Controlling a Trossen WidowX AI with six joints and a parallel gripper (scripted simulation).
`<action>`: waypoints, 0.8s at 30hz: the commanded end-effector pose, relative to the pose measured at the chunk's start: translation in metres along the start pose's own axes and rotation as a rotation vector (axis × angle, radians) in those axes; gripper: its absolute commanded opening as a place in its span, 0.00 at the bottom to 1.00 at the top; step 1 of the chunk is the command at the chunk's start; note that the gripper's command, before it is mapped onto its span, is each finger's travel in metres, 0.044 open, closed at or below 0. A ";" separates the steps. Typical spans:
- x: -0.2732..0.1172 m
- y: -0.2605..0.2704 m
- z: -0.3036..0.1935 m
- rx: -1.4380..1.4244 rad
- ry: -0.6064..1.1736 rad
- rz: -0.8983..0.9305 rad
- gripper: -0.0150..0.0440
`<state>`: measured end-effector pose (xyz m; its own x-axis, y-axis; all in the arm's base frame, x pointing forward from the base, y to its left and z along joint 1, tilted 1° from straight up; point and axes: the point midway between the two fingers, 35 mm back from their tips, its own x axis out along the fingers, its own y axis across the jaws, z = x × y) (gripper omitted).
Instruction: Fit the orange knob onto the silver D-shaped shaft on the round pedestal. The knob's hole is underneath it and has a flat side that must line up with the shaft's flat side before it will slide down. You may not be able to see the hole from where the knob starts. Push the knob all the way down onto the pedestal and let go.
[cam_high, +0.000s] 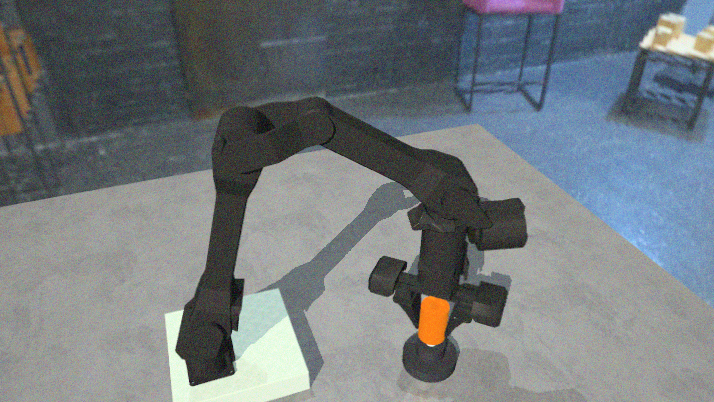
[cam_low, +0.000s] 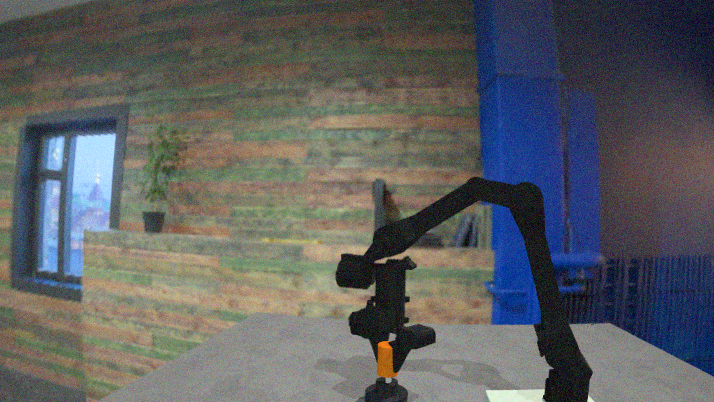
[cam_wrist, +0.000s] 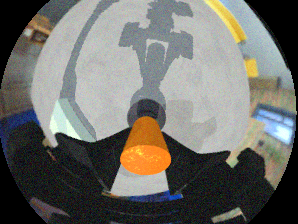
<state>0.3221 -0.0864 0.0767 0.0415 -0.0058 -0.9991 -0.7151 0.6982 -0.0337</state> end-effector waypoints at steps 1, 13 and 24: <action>-0.001 0.000 0.001 -0.004 -0.004 -0.001 0.25; -0.004 -0.002 0.002 -0.057 -0.004 -0.001 0.25; 0.000 0.000 0.001 -0.057 -0.004 -0.001 0.25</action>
<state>0.3222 -0.0864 0.0766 0.0399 -0.0054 -0.9992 -0.7506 0.6599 -0.0335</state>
